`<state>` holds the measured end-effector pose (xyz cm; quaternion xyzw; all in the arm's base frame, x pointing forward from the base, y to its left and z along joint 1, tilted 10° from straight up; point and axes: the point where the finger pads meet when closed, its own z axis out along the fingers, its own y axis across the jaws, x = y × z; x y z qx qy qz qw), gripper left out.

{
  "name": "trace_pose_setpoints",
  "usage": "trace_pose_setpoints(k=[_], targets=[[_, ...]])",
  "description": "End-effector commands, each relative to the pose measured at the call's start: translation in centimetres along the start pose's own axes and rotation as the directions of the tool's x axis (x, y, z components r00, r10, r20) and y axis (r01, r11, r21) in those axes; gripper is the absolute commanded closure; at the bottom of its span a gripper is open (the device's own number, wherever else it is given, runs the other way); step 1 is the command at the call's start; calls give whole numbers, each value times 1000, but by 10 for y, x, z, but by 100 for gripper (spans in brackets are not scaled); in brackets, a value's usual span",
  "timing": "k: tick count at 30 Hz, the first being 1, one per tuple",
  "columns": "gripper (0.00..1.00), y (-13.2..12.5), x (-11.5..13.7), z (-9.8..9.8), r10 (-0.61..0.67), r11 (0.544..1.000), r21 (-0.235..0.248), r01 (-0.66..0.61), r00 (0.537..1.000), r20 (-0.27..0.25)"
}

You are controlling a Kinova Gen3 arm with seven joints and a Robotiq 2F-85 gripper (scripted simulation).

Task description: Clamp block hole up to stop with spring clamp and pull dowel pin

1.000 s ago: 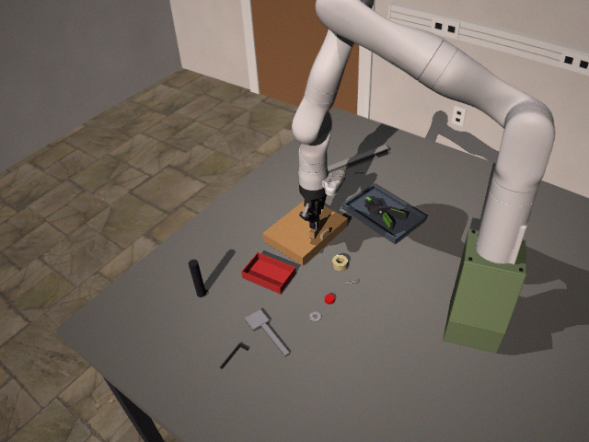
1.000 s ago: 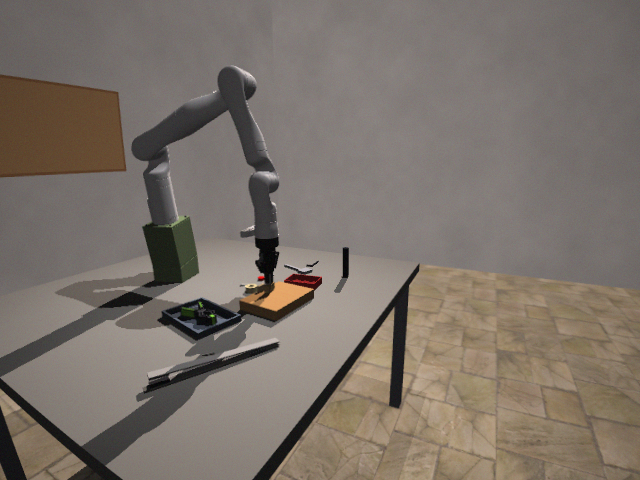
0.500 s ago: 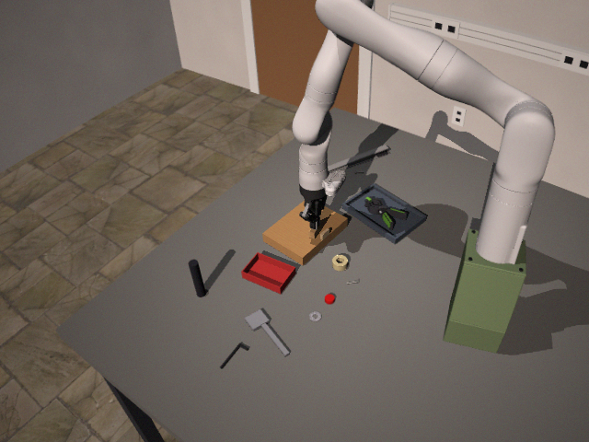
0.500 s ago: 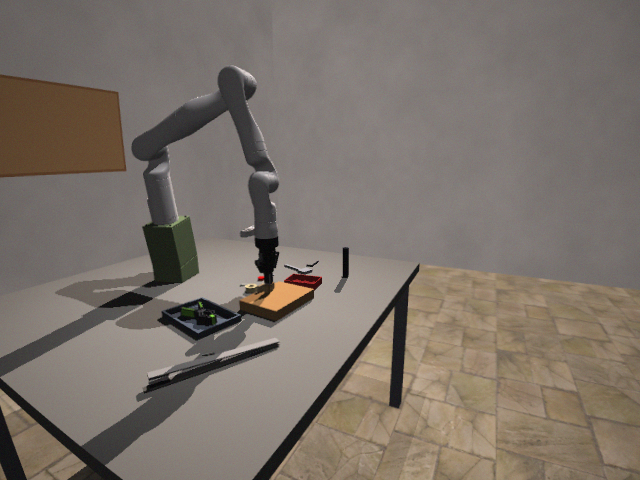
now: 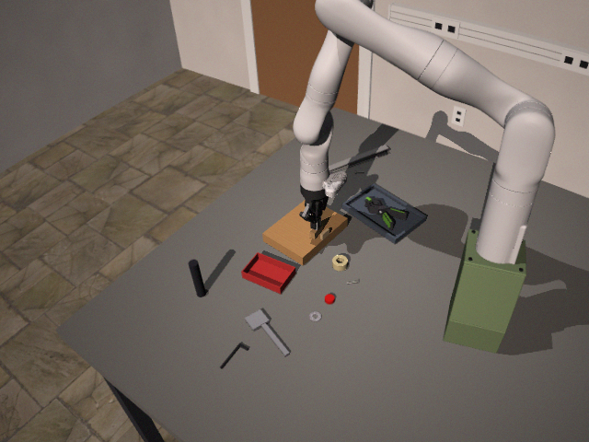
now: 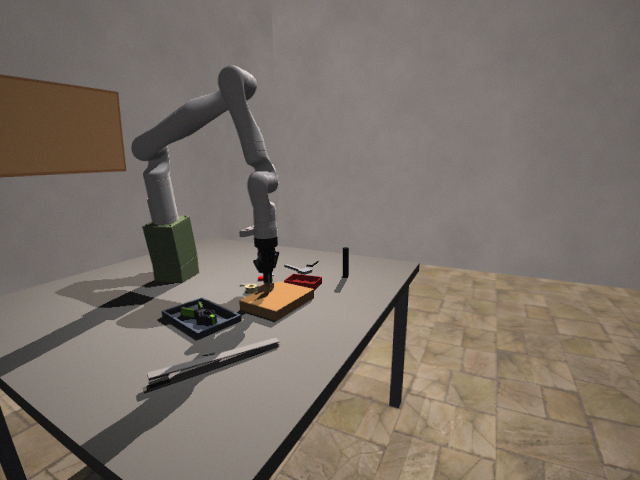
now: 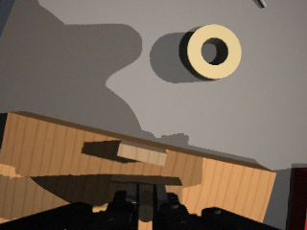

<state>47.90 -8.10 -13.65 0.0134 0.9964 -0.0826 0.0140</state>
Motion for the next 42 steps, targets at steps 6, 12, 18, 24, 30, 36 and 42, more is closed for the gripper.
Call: trace_pose_setpoints(k=[6,12,18,24,30,36,42], targets=[[90,0,1,-1,31,1000,0,-31,1000,2],[90,0,3,-1,61,998,0,-61,998,2],[90,1,4,-1,87,996,0,-87,996,2],[90,1,6,-1,110,994,0,-110,994,2],[90,1,8,-1,136,991,0,-136,991,2],[90,1,8,-1,150,989,0,-150,989,2],[90,1,9,-1,165,986,0,-165,986,2]])
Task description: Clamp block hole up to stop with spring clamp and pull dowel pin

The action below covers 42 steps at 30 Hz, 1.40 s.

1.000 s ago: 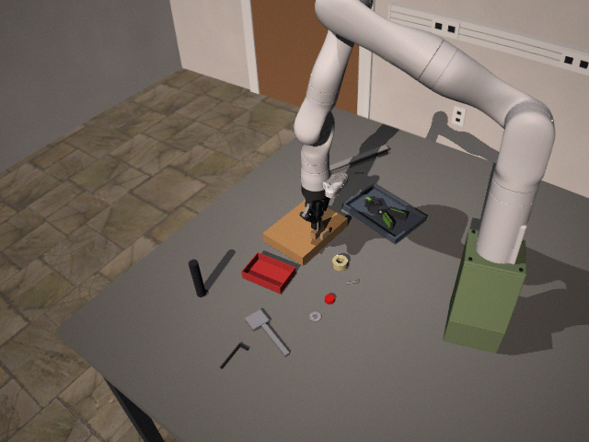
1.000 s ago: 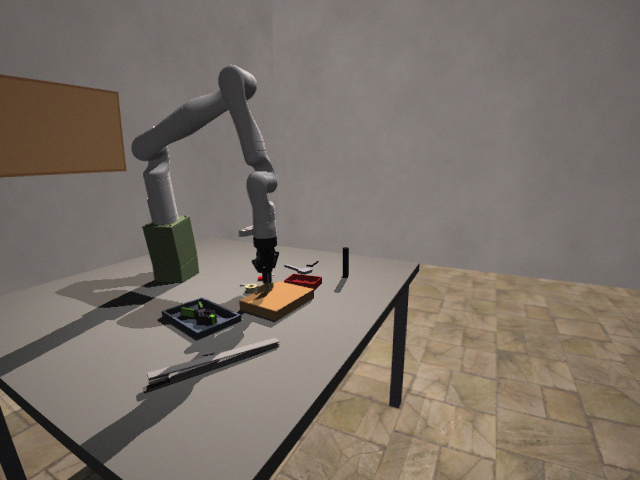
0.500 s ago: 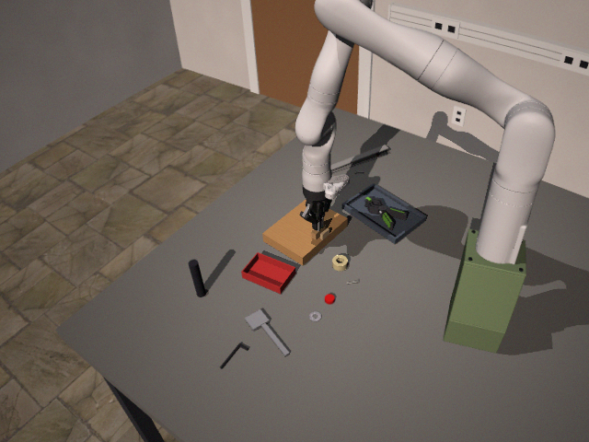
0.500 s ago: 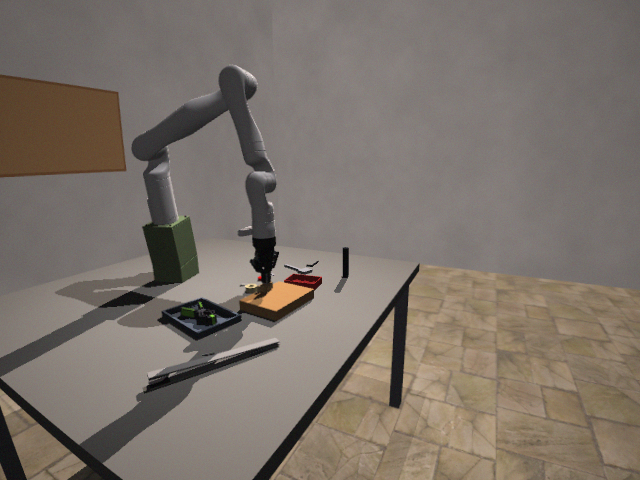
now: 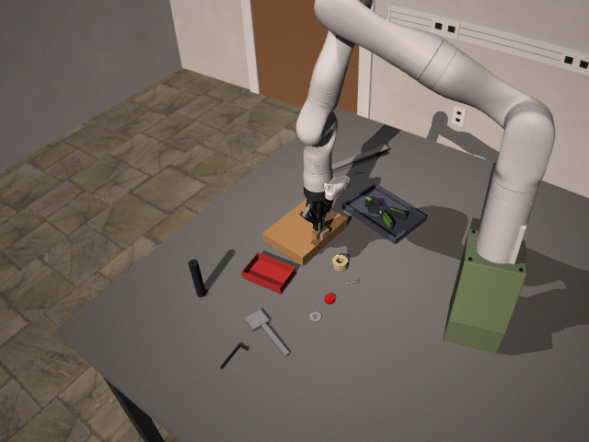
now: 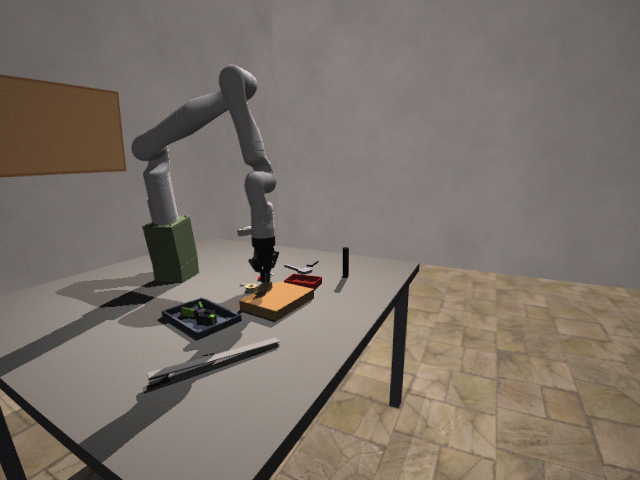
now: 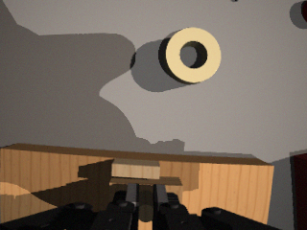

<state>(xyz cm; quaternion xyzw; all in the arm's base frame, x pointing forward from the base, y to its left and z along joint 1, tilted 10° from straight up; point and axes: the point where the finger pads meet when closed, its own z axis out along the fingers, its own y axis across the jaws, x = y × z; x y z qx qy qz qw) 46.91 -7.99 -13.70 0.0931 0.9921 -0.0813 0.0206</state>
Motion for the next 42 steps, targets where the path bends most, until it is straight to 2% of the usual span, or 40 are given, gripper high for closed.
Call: trace_pose_setpoints(k=[1,42], targets=[[90,0,0,-1,8,1000,0,-8,1000,2],[90,0,0,1,21,1000,0,-21,1000,2]])
